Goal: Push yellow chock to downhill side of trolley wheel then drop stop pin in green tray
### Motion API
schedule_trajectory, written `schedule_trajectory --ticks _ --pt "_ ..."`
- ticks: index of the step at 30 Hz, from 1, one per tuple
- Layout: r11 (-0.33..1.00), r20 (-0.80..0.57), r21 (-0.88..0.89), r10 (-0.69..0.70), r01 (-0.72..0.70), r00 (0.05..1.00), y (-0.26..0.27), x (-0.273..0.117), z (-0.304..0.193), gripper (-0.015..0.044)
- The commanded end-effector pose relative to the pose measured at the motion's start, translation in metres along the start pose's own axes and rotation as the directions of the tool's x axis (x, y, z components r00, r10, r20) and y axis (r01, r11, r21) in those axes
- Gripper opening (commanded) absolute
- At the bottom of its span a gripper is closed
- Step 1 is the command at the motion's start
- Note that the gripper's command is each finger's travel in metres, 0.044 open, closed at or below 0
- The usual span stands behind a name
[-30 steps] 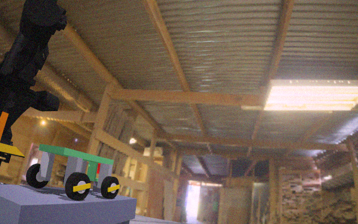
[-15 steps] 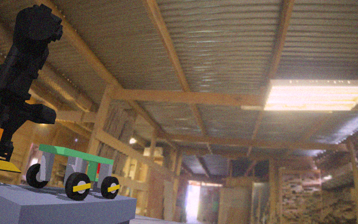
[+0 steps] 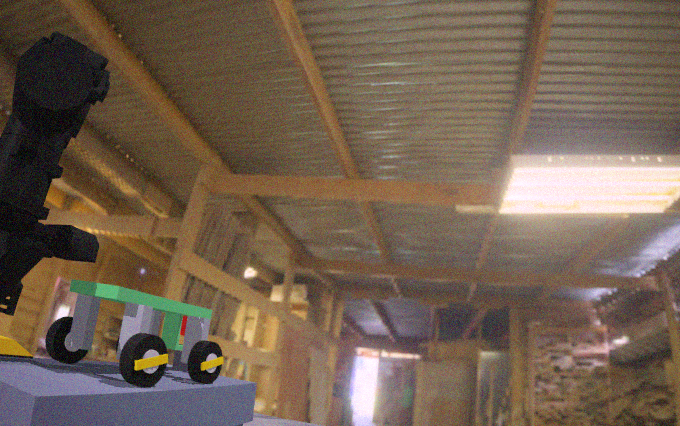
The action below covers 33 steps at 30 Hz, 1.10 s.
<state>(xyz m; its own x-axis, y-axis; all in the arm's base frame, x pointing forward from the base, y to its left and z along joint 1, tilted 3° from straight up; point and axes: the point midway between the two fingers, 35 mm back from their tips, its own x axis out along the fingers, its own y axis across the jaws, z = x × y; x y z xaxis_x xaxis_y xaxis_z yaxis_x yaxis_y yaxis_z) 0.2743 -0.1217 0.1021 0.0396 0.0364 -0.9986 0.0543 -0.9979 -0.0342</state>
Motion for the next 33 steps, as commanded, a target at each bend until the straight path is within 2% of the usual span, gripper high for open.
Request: schedule_trajectory --ticks 1,33 --pt "1.0 0.005 0.005 -0.008 0.008 1.0 -0.003 0.002 0.001 0.0" --pt "1.0 0.005 0.005 -0.011 0.011 1.0 -0.026 0.001 -0.004 0.0"
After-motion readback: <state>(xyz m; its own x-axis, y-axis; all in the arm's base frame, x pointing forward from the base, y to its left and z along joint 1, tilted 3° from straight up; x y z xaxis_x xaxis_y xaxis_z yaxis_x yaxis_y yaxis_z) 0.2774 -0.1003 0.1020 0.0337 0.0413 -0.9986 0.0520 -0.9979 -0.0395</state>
